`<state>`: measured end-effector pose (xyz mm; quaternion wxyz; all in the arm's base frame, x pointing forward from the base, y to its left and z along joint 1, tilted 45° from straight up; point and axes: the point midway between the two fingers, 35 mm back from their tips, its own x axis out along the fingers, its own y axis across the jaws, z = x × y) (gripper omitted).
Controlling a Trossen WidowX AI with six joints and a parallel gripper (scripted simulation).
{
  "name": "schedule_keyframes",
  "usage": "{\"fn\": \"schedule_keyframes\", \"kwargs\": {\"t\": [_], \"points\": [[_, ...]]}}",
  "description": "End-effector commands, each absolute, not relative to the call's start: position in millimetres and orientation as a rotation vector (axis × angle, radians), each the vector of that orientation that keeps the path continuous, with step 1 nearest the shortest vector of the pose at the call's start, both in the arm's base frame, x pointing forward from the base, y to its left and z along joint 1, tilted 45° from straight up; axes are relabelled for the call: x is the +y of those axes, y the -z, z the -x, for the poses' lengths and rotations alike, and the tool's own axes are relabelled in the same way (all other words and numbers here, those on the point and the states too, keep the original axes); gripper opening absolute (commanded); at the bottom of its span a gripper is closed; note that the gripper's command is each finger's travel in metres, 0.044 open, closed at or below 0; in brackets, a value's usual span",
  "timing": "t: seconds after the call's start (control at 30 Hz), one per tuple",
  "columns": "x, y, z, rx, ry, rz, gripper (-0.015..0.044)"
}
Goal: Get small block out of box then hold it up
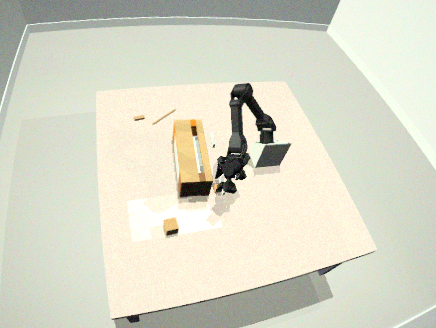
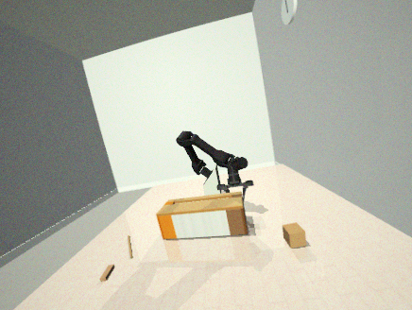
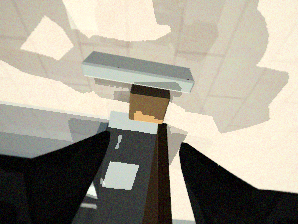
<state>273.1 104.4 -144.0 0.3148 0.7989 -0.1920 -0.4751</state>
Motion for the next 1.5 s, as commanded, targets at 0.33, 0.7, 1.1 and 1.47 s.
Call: {"fn": "schedule_keyframes", "kwargs": {"t": [0.33,0.7,1.1,1.47], "points": [[87.7,160.1,-275.2,-0.507,1.249,-2.098,0.0285],[75.0,172.0,-276.5,-0.509,1.247,-2.097,0.0285],[68.6,177.5,-276.8,-0.511,1.245,-2.096,0.0154],[85.9,162.7,-276.6,-0.508,1.250,-2.099,0.0000]]}}
